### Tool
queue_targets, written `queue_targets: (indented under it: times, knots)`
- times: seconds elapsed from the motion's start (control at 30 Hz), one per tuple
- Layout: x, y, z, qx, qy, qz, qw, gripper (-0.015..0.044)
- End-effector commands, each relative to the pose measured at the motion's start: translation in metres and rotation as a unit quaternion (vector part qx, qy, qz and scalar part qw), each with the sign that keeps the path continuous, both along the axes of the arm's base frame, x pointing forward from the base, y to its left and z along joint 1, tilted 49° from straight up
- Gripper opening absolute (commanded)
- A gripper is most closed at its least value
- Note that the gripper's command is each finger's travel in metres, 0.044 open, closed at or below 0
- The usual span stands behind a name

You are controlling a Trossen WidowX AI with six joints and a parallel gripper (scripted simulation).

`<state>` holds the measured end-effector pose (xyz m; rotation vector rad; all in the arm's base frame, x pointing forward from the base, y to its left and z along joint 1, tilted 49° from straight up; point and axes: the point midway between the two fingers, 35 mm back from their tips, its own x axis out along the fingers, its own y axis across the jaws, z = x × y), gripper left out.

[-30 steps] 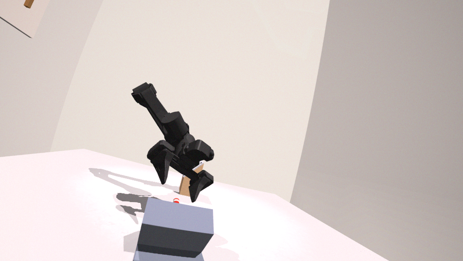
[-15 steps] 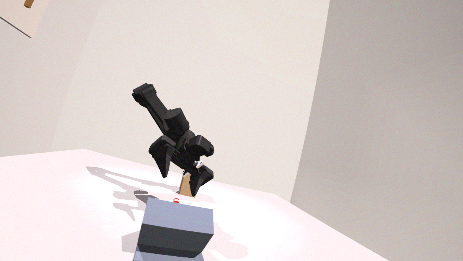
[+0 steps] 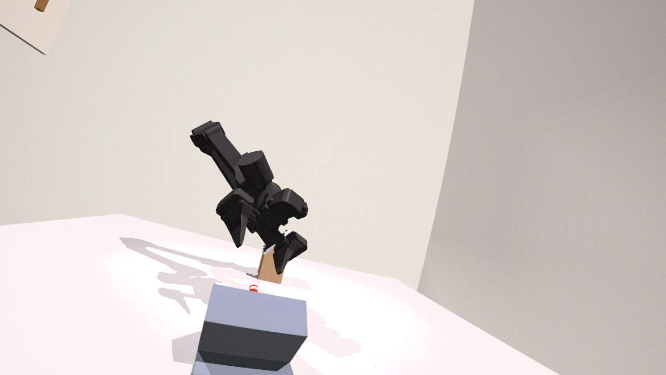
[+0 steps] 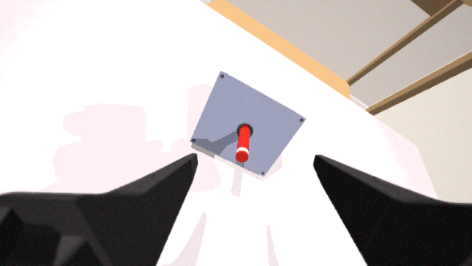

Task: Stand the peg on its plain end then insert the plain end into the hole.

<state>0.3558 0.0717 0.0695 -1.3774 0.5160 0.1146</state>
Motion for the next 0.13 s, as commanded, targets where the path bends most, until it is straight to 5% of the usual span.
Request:
queue_targets:
  times: [0.0, 0.1]
  knots:
    - [-0.0045, 0.0005, 0.0015, 0.001, 0.0, -0.002, 1.0, 0.044]
    - [-0.0064, 0.0013, 0.0026, 0.001, 0.0, -0.002, 1.0, 0.044]
